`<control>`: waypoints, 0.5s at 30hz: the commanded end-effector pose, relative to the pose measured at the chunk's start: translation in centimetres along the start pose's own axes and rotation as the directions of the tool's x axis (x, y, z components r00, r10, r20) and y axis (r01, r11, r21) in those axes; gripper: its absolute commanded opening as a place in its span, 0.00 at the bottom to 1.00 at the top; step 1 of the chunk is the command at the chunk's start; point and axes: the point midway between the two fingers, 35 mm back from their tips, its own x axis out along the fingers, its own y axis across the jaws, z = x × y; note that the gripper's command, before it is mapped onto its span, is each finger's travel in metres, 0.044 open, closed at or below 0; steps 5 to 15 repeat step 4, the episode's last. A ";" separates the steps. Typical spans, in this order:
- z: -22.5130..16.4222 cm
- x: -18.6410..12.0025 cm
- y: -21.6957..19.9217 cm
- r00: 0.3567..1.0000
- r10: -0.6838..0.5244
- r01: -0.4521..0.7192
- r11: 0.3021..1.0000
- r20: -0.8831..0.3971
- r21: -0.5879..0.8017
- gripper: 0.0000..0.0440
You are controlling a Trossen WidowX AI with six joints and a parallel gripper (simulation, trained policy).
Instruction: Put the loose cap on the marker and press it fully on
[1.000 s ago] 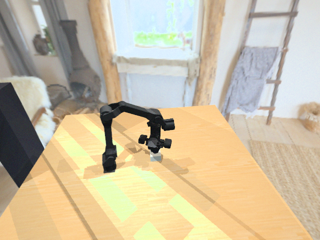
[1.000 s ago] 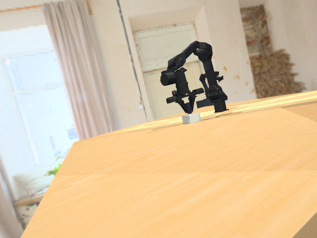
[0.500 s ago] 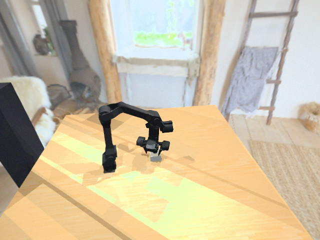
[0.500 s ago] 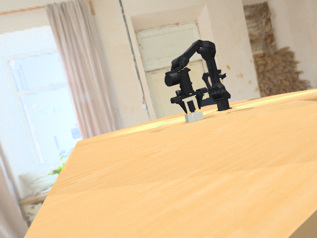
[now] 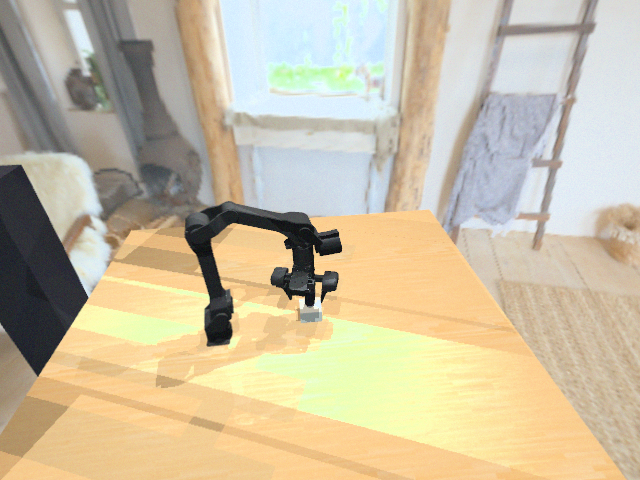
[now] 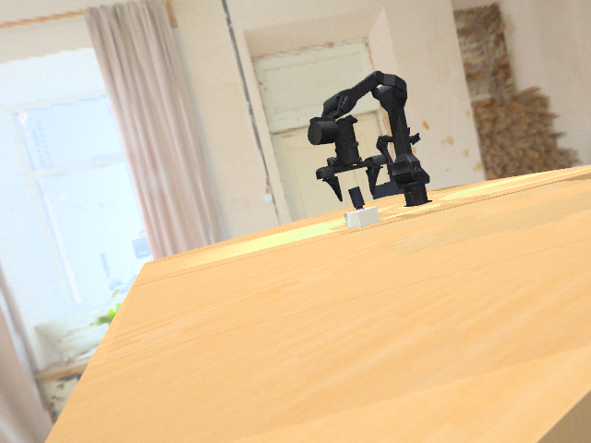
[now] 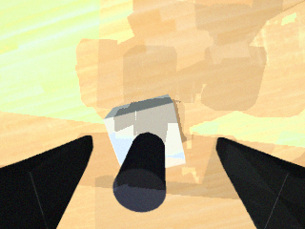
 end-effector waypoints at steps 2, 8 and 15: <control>-0.1 -2.3 0.4 0.999 0.050 -0.050 0.999 -0.021 0.004 1.00; -0.1 -2.8 0.4 0.998 0.060 -0.060 0.998 -0.025 0.004 1.00; -0.1 -2.8 0.4 0.998 0.060 -0.060 0.998 -0.025 0.004 1.00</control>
